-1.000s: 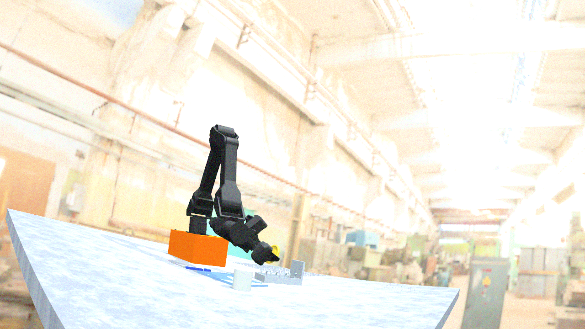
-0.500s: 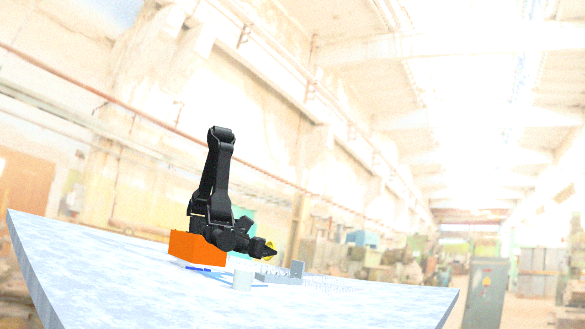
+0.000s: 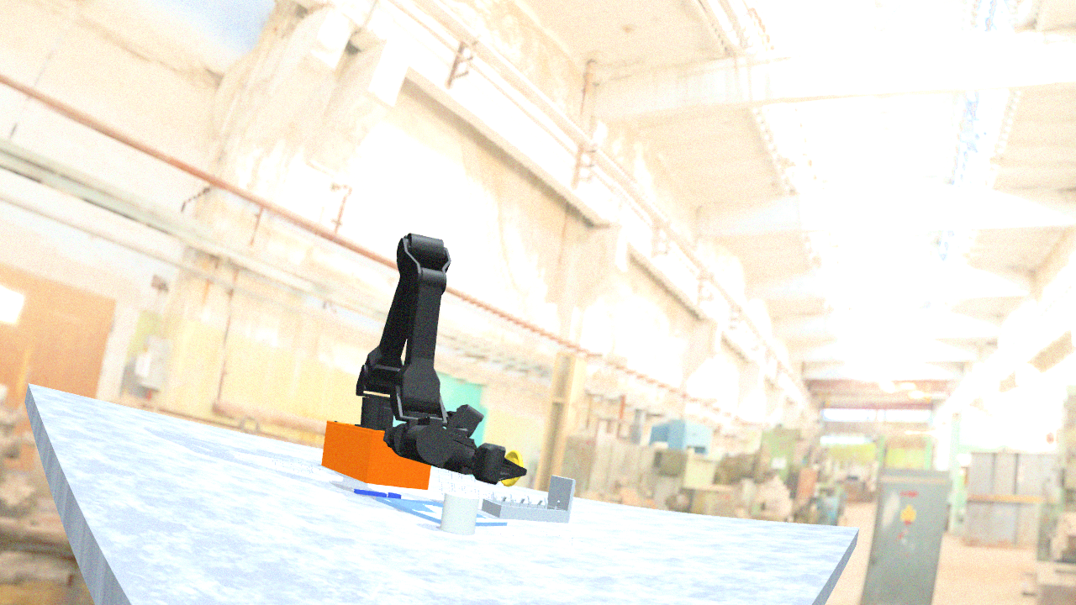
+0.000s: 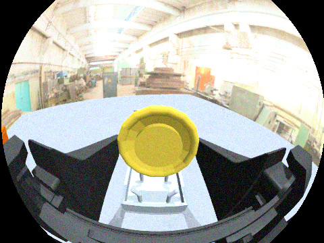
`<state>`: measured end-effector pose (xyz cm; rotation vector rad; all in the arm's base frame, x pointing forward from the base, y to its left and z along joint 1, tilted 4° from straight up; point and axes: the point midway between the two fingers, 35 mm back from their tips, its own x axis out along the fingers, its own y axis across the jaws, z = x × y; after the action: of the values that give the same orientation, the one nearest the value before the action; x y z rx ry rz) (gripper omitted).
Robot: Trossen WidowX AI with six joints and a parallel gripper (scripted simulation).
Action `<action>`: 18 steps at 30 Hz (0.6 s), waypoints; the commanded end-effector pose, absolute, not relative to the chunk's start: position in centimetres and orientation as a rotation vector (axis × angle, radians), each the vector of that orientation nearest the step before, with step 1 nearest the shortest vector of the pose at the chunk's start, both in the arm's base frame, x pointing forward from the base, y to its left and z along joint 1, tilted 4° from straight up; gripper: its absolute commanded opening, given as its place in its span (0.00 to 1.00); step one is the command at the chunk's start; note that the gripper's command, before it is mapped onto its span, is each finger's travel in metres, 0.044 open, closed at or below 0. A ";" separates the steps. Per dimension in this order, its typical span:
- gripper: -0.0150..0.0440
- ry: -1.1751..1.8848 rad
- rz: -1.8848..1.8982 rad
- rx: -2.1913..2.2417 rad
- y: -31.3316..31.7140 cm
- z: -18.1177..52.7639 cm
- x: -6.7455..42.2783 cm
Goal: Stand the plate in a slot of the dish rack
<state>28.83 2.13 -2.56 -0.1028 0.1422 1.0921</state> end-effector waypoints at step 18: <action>0.25 0.151 1.093 -0.089 2.7 -5.8 28.8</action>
<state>28.77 2.75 -6.03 -0.0861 0.1526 1.0936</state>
